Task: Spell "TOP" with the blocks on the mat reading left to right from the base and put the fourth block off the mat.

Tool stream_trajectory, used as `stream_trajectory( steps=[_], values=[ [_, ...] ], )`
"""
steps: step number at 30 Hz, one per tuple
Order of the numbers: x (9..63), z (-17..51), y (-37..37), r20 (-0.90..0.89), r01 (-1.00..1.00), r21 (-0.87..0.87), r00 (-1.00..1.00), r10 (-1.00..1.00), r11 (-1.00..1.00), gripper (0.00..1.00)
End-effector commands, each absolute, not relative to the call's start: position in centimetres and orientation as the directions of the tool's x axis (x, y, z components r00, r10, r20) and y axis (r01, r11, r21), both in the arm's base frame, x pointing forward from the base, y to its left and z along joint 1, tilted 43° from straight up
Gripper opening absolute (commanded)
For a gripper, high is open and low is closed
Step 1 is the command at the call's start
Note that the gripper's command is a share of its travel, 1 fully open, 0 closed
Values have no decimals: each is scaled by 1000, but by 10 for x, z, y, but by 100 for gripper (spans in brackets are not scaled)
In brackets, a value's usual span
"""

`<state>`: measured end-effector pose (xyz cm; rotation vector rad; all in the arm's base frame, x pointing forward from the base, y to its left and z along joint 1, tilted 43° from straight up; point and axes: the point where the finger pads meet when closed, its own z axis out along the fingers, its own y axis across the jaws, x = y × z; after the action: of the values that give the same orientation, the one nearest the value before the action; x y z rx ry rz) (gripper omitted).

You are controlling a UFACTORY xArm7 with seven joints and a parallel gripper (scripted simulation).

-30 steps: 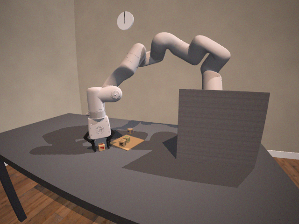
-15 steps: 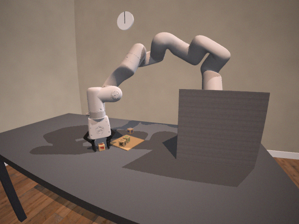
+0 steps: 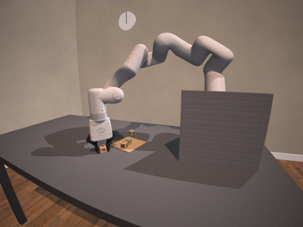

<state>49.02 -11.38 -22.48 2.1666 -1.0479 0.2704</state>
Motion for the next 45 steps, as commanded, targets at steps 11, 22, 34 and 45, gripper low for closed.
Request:
stream_trajectory(
  steps=[11, 22, 34, 45],
  values=[
    [492, -224, -112, 461, -752, 501, 650, -604, -427, 47],
    [492, -224, -112, 461, -752, 501, 650, -604, -427, 27],
    [492, -224, -112, 461, -752, 501, 650, -604, -427, 27],
    [492, -224, -112, 461, -752, 501, 650, -604, -427, 27]
  ],
)
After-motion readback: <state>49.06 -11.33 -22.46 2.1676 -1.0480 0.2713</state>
